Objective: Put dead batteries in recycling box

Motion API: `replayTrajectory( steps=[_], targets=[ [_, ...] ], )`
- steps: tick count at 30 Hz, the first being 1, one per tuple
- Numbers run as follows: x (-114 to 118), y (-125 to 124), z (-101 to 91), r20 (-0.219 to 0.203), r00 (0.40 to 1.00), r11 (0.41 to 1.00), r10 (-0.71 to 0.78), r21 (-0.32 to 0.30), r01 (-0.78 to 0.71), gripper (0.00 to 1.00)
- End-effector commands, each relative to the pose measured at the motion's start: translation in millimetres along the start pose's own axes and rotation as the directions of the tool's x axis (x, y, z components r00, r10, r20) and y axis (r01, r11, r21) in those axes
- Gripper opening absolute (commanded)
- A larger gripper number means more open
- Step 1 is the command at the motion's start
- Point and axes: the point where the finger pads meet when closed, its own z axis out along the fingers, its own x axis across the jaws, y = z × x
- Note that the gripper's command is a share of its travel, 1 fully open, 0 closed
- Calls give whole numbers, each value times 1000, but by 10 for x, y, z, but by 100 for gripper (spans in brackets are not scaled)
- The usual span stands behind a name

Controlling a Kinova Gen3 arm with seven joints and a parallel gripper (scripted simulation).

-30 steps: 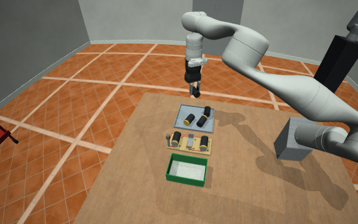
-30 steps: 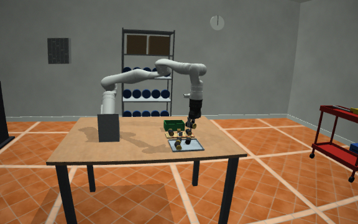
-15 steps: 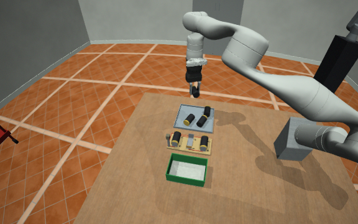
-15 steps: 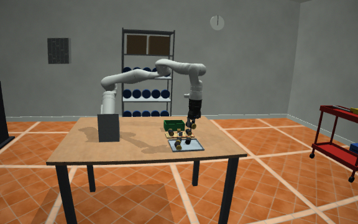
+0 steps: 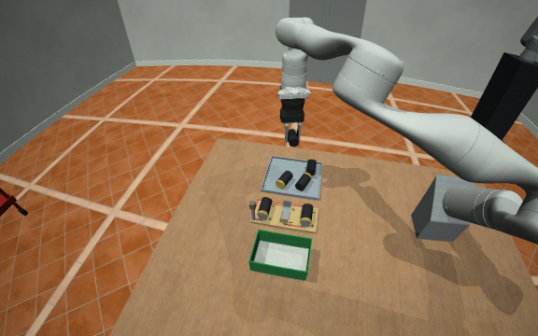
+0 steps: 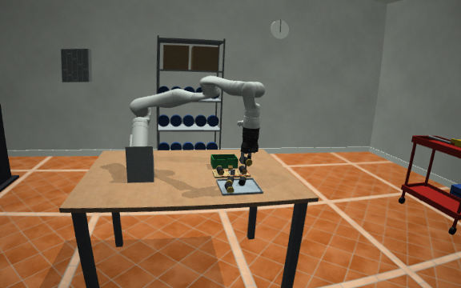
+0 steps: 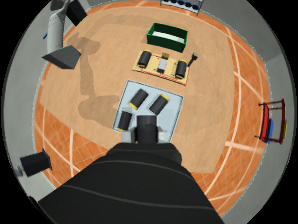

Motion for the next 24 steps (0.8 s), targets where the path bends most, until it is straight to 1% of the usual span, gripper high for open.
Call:
replayTrajectory(
  steps=[1,24],
  targets=[
    [1,2,-14,-1,1000,1000,19,-2,-19,57],
    [1,2,-14,-1,986,986,166,-2,-166,57]
  ],
)
